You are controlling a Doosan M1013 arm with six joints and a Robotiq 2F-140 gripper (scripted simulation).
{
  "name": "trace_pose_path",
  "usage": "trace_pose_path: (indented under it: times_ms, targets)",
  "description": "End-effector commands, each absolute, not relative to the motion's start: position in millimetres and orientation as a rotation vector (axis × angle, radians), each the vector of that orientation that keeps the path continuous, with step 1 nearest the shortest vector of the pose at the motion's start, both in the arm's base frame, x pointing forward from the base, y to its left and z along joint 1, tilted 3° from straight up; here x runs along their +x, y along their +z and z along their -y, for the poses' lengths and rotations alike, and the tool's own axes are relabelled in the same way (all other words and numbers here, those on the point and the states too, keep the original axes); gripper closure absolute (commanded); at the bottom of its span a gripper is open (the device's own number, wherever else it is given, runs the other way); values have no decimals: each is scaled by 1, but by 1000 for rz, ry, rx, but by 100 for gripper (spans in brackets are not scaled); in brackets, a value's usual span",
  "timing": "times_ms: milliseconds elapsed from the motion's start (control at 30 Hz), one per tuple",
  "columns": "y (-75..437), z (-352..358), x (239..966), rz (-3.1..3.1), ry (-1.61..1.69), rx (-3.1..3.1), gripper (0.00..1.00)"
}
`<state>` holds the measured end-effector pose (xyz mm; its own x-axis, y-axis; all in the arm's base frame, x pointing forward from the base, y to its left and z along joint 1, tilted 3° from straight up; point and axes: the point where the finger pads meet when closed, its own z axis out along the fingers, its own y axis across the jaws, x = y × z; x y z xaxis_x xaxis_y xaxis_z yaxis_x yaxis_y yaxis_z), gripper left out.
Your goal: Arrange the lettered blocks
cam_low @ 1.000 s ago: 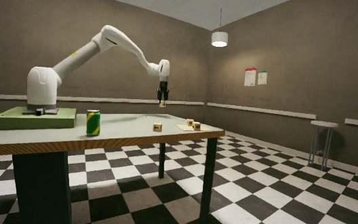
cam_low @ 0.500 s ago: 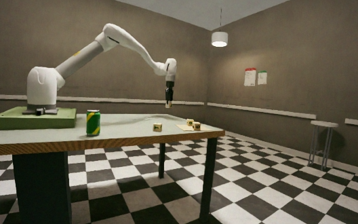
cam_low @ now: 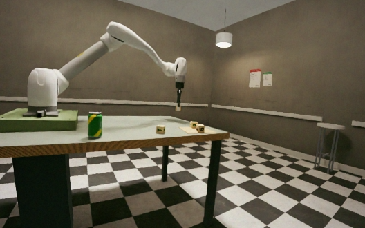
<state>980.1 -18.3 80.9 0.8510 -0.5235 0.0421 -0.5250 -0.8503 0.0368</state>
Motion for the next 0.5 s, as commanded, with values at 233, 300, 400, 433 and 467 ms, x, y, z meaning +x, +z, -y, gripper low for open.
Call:
trace_pose_path:
  times_ms: [233,300,400,433,467]
  targets:
    - [86,89,976,322,35,3081,67]
    - [87,103,975,219,33,3089,67]
    - [88,124,972,63,29,3095,67]
    - [88,130,971,11,28,3095,67]
    - [89,137,970,-41,27,3095,67]
